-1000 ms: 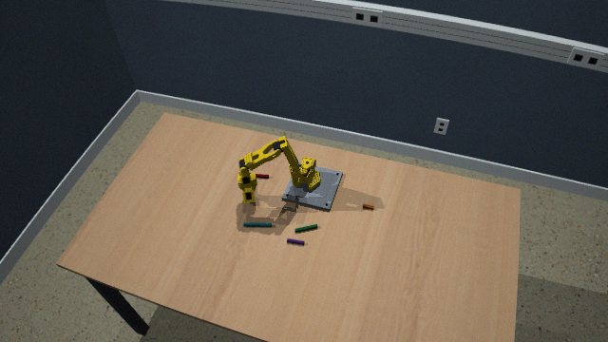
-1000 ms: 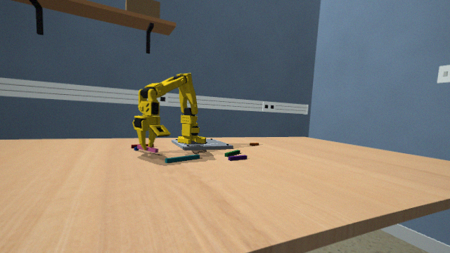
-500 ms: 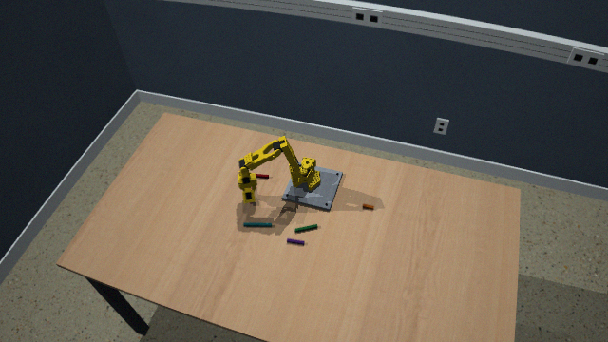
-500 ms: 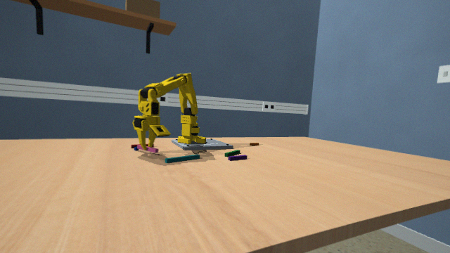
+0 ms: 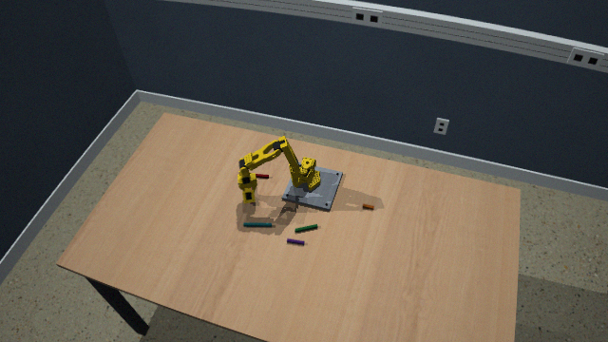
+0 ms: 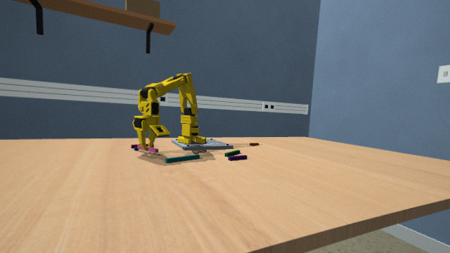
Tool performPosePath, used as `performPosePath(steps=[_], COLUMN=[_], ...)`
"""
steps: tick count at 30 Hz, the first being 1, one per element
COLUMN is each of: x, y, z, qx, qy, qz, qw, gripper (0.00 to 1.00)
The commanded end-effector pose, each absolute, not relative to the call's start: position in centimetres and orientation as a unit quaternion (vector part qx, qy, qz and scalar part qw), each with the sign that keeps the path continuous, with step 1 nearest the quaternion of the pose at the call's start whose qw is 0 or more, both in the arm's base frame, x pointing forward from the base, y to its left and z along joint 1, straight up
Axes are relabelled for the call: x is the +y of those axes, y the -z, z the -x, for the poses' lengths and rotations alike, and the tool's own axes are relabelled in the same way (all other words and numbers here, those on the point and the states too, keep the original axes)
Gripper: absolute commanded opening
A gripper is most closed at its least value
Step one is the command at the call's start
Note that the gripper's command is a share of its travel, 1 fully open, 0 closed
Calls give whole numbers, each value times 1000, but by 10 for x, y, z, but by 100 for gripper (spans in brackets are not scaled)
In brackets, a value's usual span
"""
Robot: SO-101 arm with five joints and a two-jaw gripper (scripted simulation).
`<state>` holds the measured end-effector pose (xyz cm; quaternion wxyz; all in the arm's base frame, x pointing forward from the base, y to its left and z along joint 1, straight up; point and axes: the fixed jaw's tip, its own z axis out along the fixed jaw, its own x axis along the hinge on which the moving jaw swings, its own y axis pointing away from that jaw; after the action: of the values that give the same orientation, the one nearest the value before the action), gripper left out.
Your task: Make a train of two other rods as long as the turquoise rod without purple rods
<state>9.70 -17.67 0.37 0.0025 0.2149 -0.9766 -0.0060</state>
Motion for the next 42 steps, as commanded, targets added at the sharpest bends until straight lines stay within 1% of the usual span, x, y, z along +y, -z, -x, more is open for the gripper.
performPosePath(steps=[1, 42], x=[-177, -177], y=[-2, 4], z=[-98, -98], qx=[-975, -975], qy=[10, 8], qz=[-220, -221], qw=[3, 2], gripper=[0, 0])
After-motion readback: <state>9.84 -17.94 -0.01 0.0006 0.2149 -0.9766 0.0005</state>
